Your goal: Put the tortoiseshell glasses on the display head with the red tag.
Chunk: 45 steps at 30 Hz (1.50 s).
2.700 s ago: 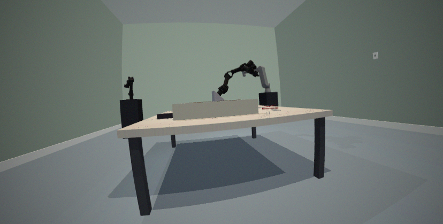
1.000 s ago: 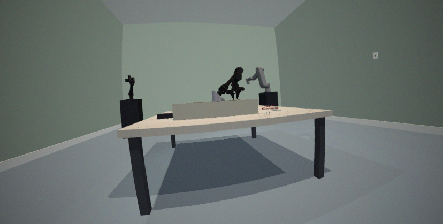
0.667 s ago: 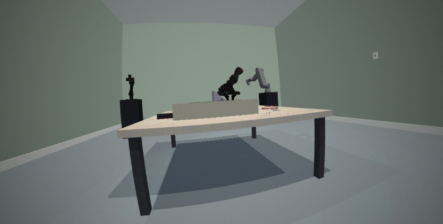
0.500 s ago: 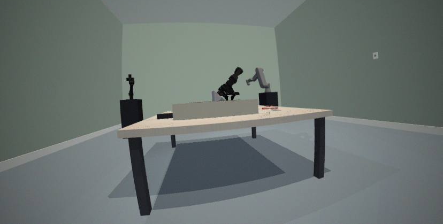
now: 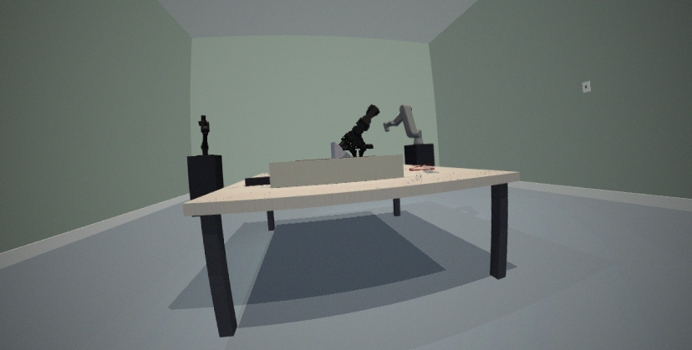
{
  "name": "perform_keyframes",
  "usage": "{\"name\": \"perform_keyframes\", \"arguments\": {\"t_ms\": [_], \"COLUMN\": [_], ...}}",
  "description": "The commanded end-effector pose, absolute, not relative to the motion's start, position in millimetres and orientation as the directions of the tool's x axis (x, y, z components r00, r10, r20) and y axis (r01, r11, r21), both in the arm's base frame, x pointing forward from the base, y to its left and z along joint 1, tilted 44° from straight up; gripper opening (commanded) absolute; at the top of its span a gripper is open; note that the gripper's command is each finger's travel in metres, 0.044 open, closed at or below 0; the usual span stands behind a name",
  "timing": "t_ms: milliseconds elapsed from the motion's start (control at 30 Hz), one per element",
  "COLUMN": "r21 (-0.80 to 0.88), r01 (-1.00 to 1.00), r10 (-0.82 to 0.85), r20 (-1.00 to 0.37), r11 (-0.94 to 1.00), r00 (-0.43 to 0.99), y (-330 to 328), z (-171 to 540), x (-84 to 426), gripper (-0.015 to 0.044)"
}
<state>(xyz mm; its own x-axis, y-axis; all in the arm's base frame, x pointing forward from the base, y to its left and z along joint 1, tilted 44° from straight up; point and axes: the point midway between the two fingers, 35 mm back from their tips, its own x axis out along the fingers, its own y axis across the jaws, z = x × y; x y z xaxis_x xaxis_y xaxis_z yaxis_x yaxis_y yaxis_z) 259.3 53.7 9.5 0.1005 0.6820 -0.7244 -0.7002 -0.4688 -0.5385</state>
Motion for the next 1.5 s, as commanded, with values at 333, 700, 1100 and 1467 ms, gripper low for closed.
{"name": "perform_keyframes", "arguments": {"t_ms": [333, 700, 1100, 1467], "r21": [-0.540, -0.540, -0.542, -0.543], "r01": [-0.698, -0.698, -0.698, -0.698], "r10": [0.685, 0.684, 0.687, 0.688], "r20": [-0.722, -0.722, -0.720, -0.719], "r11": [-0.470, -0.470, -0.469, -0.468], "r00": [0.098, 0.098, 0.098, 0.098], "y": [64.7, 77.7, 92.7, 99.5], "z": [-1.0, -12.6, -24.4, -29.7], "x": [262.1, 265.4, 267.6, 267.8], "gripper": [0.0120, 0.0120, 0.0120, 0.0120]}}
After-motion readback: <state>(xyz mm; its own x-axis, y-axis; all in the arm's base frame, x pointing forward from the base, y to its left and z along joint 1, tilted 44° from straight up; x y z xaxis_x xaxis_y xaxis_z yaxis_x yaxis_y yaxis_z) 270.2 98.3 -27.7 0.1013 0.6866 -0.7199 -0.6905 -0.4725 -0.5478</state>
